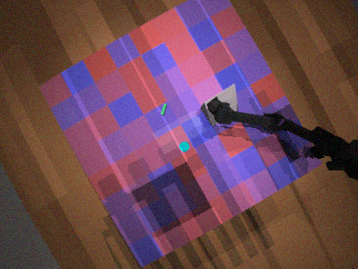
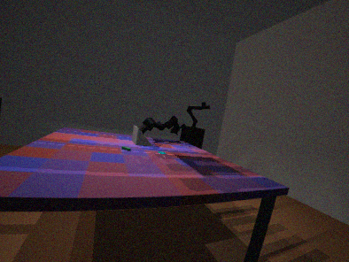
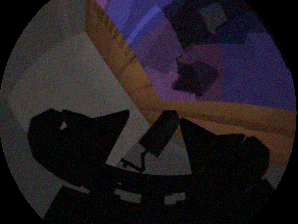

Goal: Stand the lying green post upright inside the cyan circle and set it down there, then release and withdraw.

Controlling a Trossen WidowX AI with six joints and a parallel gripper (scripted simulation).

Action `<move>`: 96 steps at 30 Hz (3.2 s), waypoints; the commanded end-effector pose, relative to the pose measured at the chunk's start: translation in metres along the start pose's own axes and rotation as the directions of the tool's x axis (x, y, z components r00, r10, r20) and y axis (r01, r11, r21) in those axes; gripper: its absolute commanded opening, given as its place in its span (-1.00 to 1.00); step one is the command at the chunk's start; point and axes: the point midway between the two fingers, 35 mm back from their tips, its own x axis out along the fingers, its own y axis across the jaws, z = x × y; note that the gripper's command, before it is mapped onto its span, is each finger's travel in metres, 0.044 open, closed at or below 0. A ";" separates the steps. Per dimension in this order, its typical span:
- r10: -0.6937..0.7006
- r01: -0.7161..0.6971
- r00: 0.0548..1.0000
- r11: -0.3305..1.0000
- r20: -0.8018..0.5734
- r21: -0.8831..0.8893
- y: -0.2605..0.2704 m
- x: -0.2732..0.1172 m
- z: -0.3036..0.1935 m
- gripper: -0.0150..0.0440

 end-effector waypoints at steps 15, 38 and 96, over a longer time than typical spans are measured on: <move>0.238 -0.185 0.956 0.942 -0.172 0.279 0.144 -0.062 -0.038 0.30; 0.716 -0.367 0.662 0.567 -0.221 0.737 0.387 -0.240 0.000 0.30; 0.591 0.254 -0.207 -0.737 0.779 0.627 0.451 -0.713 0.492 0.30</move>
